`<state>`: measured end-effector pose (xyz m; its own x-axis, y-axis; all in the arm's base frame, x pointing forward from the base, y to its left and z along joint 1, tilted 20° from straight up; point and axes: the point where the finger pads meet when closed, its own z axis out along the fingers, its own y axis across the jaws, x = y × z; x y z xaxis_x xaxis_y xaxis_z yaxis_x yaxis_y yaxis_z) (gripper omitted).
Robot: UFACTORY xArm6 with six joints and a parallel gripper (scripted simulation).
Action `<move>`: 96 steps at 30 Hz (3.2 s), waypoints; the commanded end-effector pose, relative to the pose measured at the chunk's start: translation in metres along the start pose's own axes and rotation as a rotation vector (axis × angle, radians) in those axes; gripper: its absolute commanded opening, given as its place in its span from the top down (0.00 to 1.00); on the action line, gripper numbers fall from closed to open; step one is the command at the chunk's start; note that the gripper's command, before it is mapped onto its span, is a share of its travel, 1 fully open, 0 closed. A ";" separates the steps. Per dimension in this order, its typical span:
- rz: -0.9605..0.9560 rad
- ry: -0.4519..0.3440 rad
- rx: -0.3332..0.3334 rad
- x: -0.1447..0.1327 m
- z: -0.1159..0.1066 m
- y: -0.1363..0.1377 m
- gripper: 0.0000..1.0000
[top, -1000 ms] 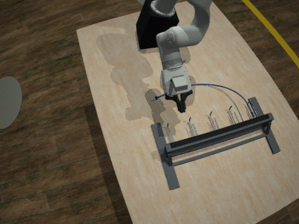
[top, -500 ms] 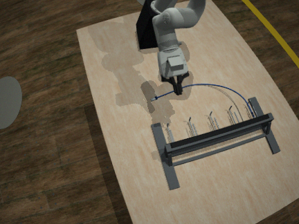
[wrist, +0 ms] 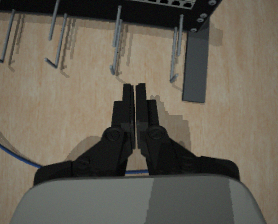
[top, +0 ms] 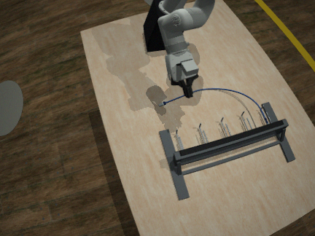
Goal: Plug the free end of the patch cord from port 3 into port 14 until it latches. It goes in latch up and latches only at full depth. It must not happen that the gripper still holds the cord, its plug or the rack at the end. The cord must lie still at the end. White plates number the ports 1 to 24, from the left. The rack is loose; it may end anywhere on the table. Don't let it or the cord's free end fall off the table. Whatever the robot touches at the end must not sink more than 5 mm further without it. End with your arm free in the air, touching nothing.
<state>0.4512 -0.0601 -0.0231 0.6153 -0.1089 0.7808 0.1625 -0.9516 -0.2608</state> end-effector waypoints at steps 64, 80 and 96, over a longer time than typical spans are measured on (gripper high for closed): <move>-1.431 -0.613 0.708 -0.125 -0.005 0.043 1.00; -1.442 -0.615 0.713 -0.125 -0.005 0.044 1.00; -1.442 -0.615 0.713 -0.125 -0.005 0.044 1.00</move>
<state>0.3761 -0.0888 -0.1307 -0.1692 0.9307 0.3244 0.9851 0.1499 0.0839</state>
